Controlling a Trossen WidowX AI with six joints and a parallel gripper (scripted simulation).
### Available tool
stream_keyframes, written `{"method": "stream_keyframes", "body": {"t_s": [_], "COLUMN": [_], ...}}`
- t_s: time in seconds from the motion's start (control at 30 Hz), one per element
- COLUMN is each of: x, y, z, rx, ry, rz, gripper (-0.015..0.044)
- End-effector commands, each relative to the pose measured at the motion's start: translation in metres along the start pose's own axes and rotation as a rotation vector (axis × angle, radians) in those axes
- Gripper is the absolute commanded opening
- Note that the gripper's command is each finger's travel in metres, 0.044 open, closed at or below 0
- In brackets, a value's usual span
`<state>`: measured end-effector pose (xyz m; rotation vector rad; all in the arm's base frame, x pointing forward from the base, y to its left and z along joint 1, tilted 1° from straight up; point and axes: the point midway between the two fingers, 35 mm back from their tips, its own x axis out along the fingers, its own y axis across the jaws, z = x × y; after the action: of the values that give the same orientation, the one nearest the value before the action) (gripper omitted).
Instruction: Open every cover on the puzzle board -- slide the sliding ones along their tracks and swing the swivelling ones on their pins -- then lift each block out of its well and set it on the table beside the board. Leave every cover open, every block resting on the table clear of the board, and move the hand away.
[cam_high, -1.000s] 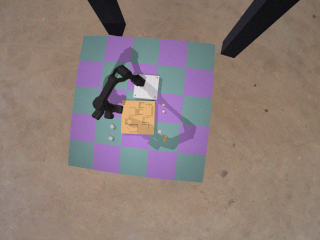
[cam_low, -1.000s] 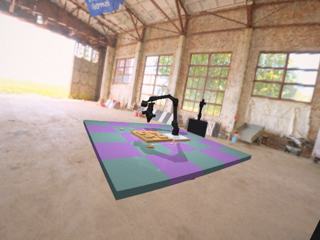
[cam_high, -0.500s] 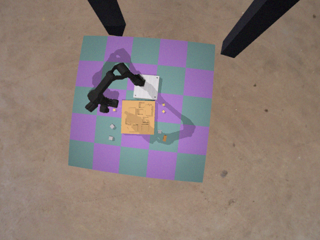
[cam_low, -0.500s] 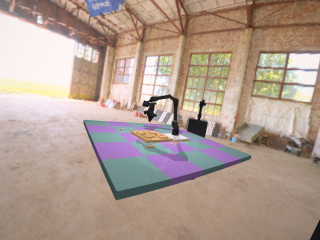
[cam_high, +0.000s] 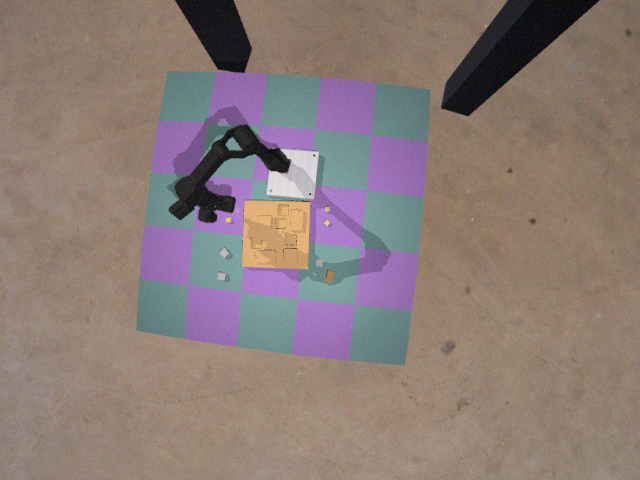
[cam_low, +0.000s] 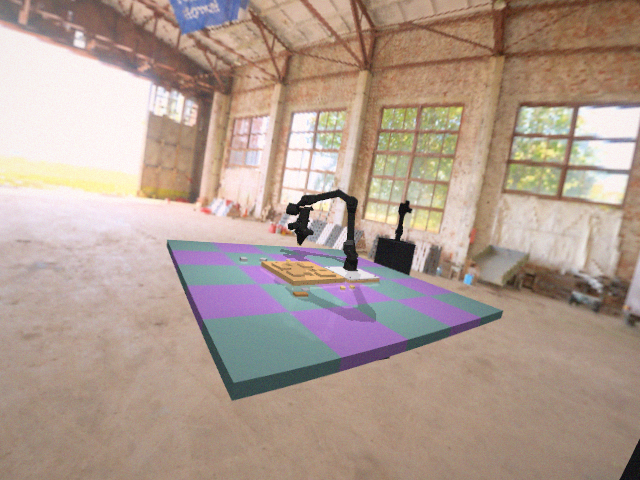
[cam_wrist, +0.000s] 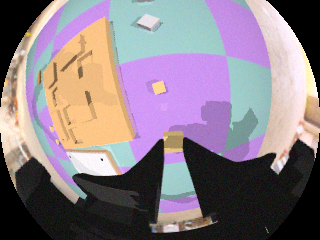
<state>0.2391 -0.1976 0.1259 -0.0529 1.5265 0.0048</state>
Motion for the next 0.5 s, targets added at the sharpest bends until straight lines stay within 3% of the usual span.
{"method": "stream_keyframes", "body": {"t_s": [0.0,0.47], "x": [0.009,0.032], "y": [0.000,-0.001], "z": [0.000,0.001], "rx": [-0.003,-0.003], "ry": [0.005,0.005], "rz": [0.008,0.008], "gripper": [0.0080,0.0080]}}
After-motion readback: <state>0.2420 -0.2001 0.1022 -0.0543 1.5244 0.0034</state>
